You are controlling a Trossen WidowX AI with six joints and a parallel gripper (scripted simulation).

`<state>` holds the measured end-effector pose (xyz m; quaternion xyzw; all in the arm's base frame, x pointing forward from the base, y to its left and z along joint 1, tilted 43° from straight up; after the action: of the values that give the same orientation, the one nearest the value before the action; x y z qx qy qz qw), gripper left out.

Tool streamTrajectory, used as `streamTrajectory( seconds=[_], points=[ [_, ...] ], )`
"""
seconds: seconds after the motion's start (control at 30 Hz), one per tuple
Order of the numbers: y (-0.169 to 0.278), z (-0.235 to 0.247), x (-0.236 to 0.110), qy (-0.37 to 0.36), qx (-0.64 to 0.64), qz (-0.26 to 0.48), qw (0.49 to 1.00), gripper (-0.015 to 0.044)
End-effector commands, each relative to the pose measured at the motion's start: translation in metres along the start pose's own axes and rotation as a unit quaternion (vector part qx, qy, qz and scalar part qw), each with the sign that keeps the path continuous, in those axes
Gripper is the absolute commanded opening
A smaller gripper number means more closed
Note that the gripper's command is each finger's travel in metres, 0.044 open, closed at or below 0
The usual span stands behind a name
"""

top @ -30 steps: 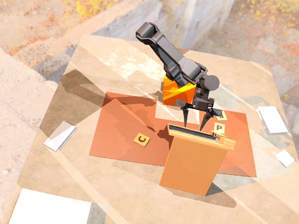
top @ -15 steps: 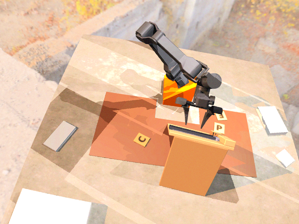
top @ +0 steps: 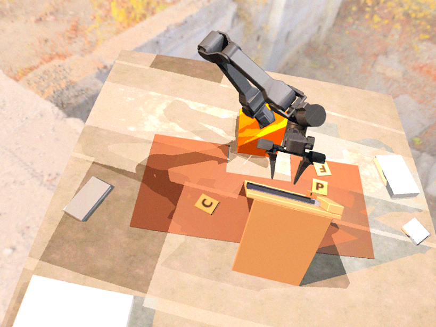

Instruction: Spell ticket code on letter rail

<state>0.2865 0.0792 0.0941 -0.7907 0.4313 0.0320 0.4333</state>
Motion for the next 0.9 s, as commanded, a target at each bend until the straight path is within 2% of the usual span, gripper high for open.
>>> streamTrajectory(
  seconds=[0.0,0.87],
  points=[
    [-0.0011,-0.0001,-0.0030,0.002,0.002,-0.002,1.000,0.0295],
    [-0.0041,-0.0010,-0.0114,0.002,0.002,-0.002,1.000,0.0295]
  ],
)
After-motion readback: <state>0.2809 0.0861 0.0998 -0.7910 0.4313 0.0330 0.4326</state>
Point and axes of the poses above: the point midway between the two fingers, 35 mm back from their tips, its own x axis out along the fingers, its own z axis across the jaws, y = z × x, the point moved 6 cm from there along -x, back along the fingers, and after that the axes turned 4 degrees about x, right-handed, at the moved point
